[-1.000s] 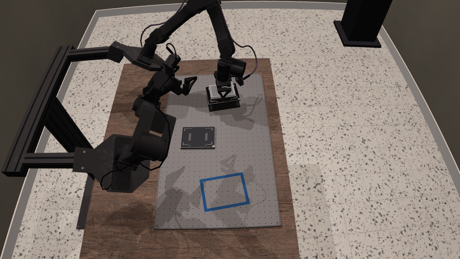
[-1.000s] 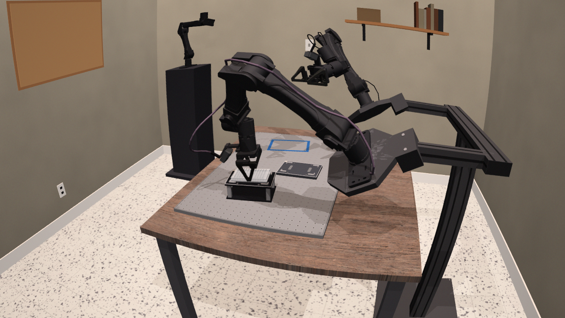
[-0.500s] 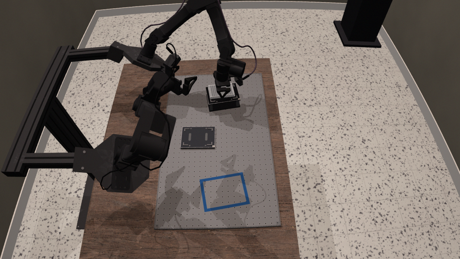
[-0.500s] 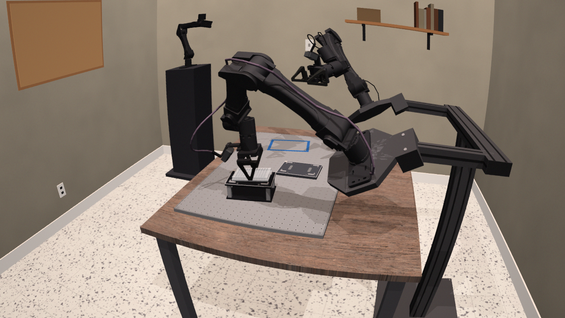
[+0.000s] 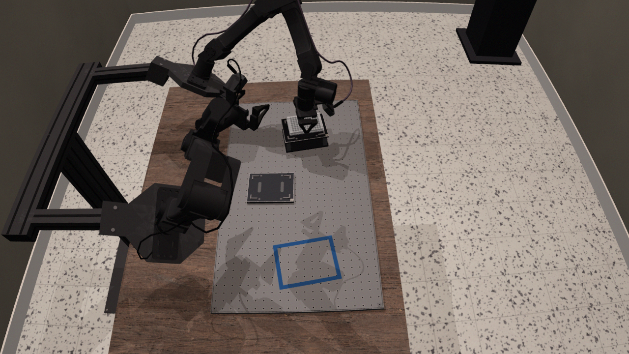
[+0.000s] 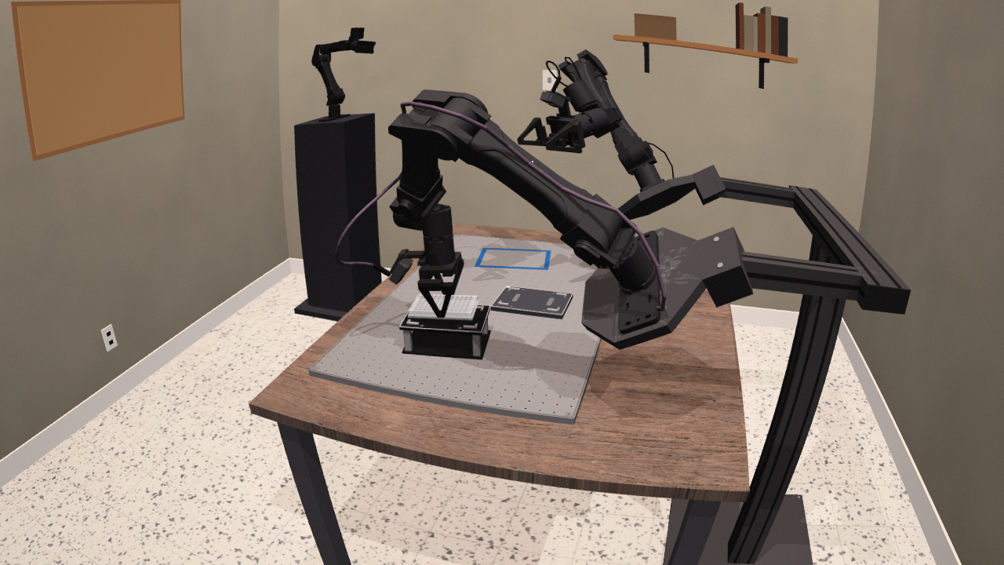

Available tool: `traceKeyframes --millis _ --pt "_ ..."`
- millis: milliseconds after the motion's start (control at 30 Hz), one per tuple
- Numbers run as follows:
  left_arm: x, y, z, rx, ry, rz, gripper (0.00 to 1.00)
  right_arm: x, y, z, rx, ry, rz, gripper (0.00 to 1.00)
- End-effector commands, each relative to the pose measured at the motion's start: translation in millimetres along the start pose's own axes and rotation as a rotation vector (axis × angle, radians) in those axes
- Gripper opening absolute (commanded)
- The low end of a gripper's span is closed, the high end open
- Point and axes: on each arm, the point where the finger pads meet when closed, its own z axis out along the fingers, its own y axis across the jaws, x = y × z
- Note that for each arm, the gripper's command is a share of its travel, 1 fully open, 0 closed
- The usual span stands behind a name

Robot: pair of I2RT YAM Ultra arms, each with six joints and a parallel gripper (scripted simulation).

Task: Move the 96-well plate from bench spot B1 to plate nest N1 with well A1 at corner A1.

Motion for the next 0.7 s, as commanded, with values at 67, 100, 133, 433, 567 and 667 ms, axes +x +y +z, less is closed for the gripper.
traceKeyframes --millis 67,100,133,433,567,667 --pt "-1 -8 6 0.014 -0.048 0.021 0.81 -8 1 -1 -0.002 -0.024 0.01 1.0" --pt "-1 -8 9 0.013 -0.048 0.021 0.81 -8 1 -1 -0.002 -0.024 0.01 1.0" --pt "-2 -5 13 0.008 -0.046 0.016 0.81 -8 1 -1 -0.002 -0.024 0.01 1.0" --pt "-1 2 22 -0.02 -0.031 0.004 0.81 -8 1 -1 -0.002 -0.024 0.01 1.0" --pt "-6 -10 1 -0.013 -0.04 0.001 0.81 -8 1 -1 -0.002 -0.024 0.01 1.0" --pt "-6 -11 -3 -0.014 -0.04 0.0 0.81 -8 1 -1 -0.002 -0.024 0.01 1.0"
